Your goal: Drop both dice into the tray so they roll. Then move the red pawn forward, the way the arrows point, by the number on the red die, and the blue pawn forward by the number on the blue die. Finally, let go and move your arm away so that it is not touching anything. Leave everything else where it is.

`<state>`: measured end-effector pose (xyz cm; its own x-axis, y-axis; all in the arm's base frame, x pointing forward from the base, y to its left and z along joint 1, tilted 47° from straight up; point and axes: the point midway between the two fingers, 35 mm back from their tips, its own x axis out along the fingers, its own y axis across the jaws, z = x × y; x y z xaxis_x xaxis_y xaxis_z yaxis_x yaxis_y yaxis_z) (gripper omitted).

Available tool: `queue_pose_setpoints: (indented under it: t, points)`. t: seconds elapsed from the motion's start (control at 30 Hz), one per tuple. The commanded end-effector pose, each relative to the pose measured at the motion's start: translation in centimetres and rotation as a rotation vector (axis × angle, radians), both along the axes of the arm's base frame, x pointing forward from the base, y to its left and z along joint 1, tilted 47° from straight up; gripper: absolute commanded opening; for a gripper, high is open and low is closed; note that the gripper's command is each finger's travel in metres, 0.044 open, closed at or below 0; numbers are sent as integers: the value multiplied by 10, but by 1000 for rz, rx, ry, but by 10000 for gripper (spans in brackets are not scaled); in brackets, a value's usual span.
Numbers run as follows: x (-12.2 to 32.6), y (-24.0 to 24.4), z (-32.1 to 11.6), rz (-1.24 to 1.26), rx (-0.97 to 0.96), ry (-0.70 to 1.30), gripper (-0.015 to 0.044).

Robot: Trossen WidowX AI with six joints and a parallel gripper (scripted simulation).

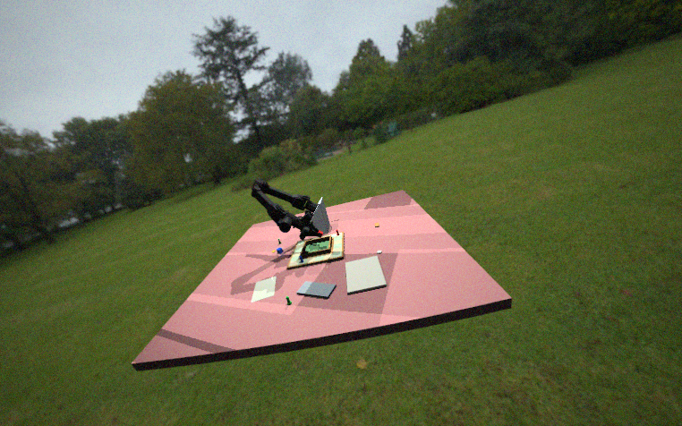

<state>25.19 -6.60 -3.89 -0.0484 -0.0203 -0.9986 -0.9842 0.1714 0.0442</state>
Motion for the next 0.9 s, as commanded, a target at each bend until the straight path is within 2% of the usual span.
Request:
queue_pose_setpoints:
  t: [0.0,0.23,0.87]
  points:
    - [0,1,1,16,48,-41,0]
    - [18,4,51,16,48,-43,0]
    - [15,3,48,22,41,-39,0]
